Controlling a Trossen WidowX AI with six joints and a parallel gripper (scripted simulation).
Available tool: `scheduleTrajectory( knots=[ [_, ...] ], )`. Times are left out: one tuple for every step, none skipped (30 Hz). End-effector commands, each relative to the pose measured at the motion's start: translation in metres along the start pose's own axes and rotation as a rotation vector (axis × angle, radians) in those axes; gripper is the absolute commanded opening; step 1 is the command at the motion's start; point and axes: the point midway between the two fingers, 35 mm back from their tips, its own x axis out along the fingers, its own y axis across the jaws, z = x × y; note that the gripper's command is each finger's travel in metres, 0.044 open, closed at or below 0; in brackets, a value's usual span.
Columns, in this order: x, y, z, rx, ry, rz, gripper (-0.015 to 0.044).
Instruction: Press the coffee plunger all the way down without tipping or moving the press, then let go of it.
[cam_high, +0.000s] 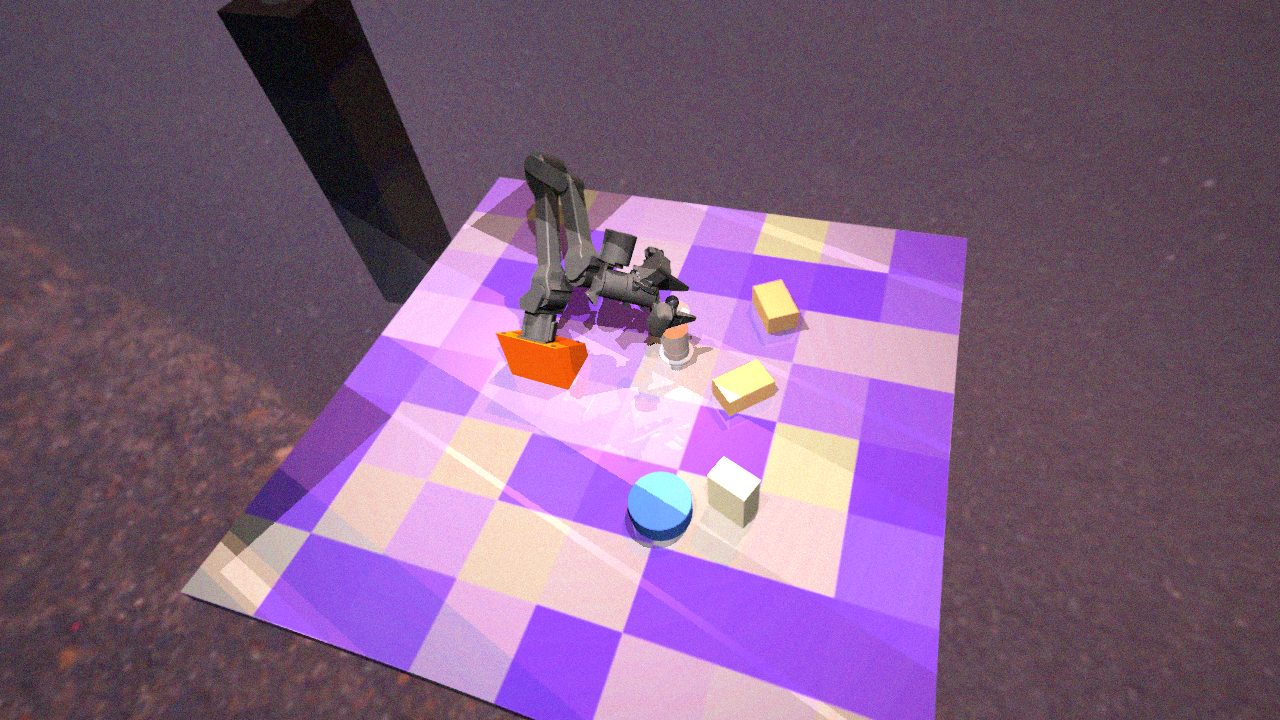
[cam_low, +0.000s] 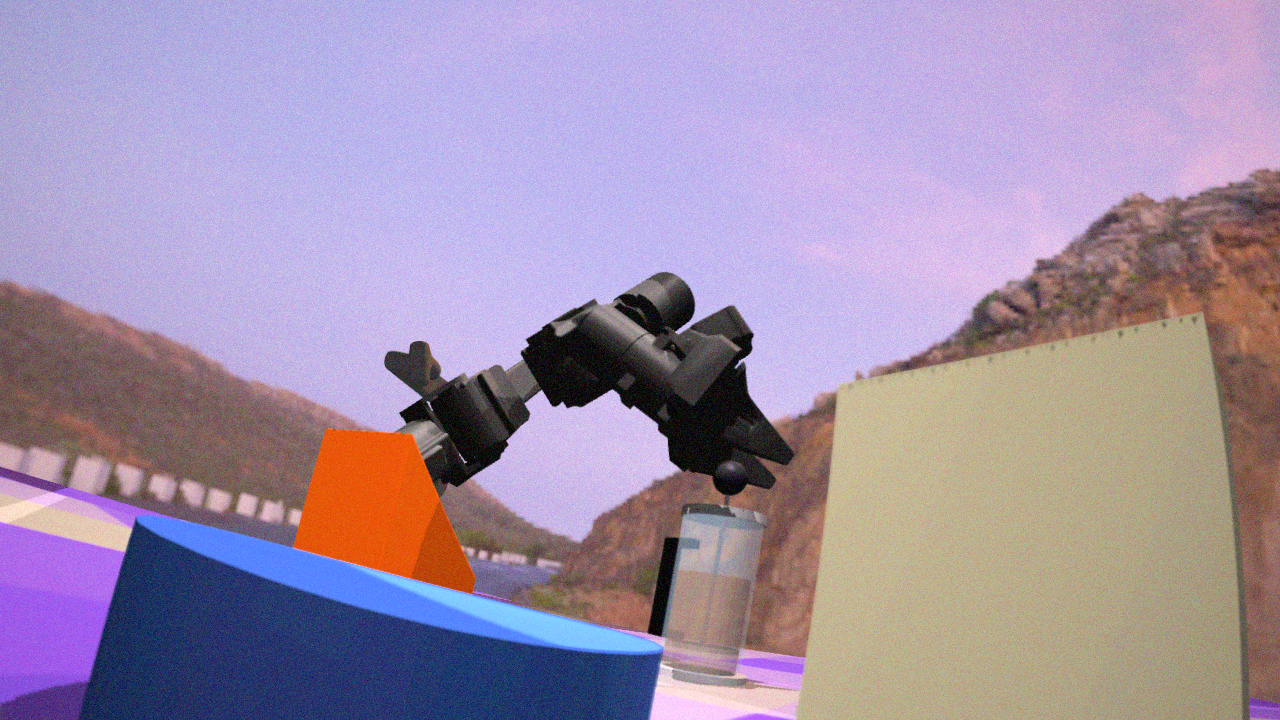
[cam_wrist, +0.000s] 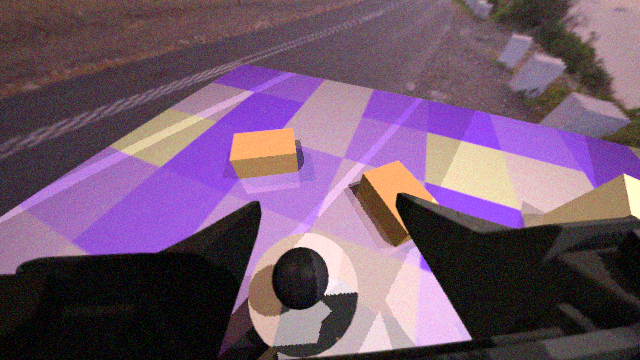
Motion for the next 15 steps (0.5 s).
scheduleTrajectory(
  knots=[
    [-0.001, -0.001, 0.014, 0.003, -0.036, -0.015, 0.044],
    [-0.002, -0.002, 0.018, -0.008, -0.047, -0.023, 0.044],
    [-0.003, -0.003, 0.019, -0.009, -0.043, -0.024, 0.044],
    [-0.005, -0.004, 0.02, -0.009, -0.037, -0.027, 0.044],
    [-0.008, -0.005, 0.022, -0.01, -0.028, -0.029, 0.044],
    [-0.012, -0.005, 0.024, -0.01, -0.018, -0.031, 0.044],
    [-0.017, -0.006, 0.027, -0.009, -0.007, -0.033, 0.044],
    [-0.023, -0.006, 0.03, -0.007, 0.004, -0.033, 0.044],
    [-0.031, -0.004, 0.034, -0.004, 0.014, -0.032, 0.044],
    [-0.038, -0.002, 0.038, -0.002, 0.019, -0.03, 0.044],
    [-0.046, 0.002, 0.041, 0.004, 0.023, -0.024, 0.044],
    [-0.054, 0.007, 0.045, 0.01, 0.024, -0.017, 0.044],
    [-0.061, 0.012, 0.048, 0.016, 0.022, -0.009, 0.044],
    [-0.065, 0.015, 0.05, 0.02, 0.019, -0.004, 0.044],
    [-0.066, 0.017, 0.051, 0.021, 0.018, -0.003, 0.044]
  ],
)
